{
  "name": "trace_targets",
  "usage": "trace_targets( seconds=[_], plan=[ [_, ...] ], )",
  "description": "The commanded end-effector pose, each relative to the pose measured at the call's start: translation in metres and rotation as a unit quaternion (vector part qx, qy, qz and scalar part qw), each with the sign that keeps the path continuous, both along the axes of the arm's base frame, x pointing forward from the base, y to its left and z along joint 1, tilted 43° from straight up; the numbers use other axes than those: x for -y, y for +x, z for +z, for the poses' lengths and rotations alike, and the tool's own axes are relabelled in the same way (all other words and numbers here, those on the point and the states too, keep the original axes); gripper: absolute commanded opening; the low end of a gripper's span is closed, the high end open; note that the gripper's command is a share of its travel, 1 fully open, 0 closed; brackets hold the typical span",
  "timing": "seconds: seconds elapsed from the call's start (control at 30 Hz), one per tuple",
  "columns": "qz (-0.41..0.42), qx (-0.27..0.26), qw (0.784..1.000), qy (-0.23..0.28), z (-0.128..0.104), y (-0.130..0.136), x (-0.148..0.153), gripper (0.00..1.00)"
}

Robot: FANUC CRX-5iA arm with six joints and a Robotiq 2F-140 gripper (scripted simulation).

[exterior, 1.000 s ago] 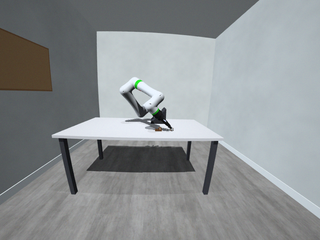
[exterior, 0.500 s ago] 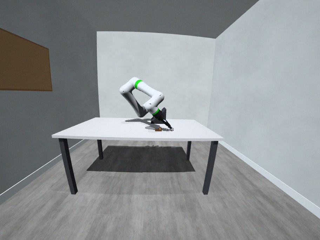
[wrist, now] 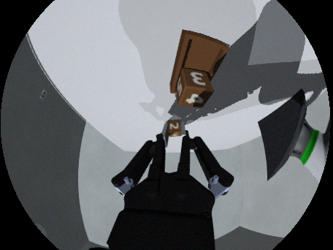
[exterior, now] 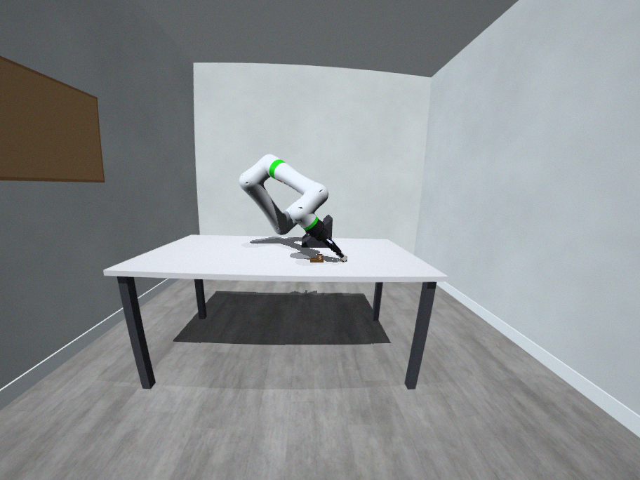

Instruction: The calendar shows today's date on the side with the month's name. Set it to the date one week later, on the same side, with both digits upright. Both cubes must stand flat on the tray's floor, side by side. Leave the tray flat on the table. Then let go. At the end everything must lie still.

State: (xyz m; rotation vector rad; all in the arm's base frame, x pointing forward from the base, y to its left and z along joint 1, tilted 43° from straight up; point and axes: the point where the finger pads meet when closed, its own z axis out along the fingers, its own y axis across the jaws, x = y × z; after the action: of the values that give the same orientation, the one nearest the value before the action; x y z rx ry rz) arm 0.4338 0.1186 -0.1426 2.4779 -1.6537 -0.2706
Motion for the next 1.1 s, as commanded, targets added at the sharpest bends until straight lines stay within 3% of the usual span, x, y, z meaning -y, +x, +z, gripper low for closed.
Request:
trace_targets(
  seconds=[0.0, 0.57, 0.6, 1.07],
  plan=[
    [0.0, 0.0, 1.0, 0.0, 0.0001, 0.0001, -0.0003, 0.16],
    [0.0, 0.0, 1.0, 0.0, 0.0001, 0.0001, -0.0003, 0.28],
    [0.0, 0.0, 1.0, 0.0, 0.0001, 0.0001, -0.0003, 0.4],
    [0.0, 0.0, 1.0, 0.0, 0.0001, 0.0001, -0.0003, 0.4]
  ],
)
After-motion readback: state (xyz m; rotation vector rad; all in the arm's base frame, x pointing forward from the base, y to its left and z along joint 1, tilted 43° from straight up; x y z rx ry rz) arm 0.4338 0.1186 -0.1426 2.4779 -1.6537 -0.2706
